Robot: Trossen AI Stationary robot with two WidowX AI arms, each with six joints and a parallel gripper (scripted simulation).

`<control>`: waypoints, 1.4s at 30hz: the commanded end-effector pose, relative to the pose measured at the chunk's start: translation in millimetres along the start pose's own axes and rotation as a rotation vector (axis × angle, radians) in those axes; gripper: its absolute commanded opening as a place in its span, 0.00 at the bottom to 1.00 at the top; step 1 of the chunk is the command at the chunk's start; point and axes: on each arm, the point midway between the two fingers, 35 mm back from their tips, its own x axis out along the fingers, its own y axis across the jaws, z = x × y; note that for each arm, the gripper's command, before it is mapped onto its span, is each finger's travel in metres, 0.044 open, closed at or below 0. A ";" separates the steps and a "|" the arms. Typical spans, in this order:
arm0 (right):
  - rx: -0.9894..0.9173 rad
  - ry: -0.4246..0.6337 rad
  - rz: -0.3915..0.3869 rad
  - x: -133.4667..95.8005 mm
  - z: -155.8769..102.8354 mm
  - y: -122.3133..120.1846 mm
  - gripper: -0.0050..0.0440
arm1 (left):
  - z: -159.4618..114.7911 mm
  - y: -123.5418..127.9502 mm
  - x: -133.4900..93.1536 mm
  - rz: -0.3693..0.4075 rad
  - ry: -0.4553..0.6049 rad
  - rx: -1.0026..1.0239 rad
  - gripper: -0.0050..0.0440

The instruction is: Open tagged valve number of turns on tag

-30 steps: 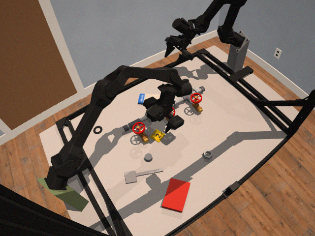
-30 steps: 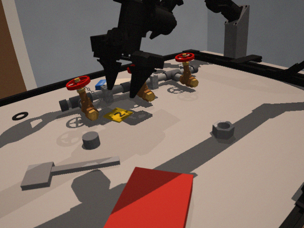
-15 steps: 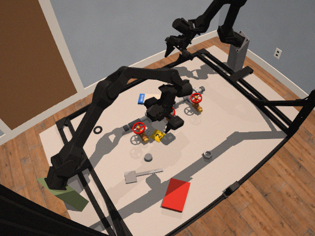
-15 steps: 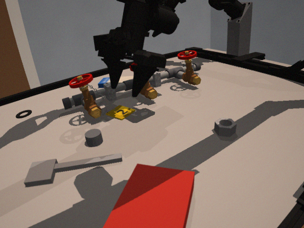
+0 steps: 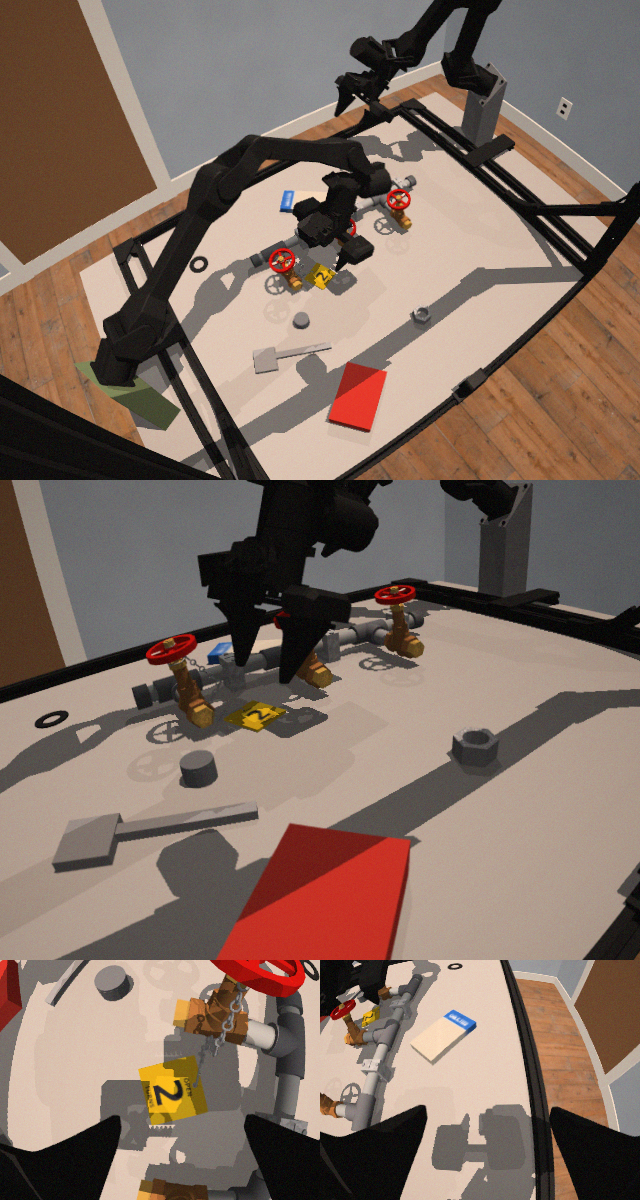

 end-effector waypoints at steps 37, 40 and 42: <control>0.000 0.000 0.000 0.0 0.0 0.0 0.92 | 44.1 -2.2 -61.7 0.316 0.312 -1.125 0.92; 0.000 0.000 0.000 0.0 0.0 0.0 0.92 | 60.9 -10.3 -59.3 0.360 0.313 -1.308 0.92; 0.000 0.000 0.000 0.0 0.0 0.0 0.92 | 76.7 -17.3 -55.3 0.394 0.313 -1.451 0.92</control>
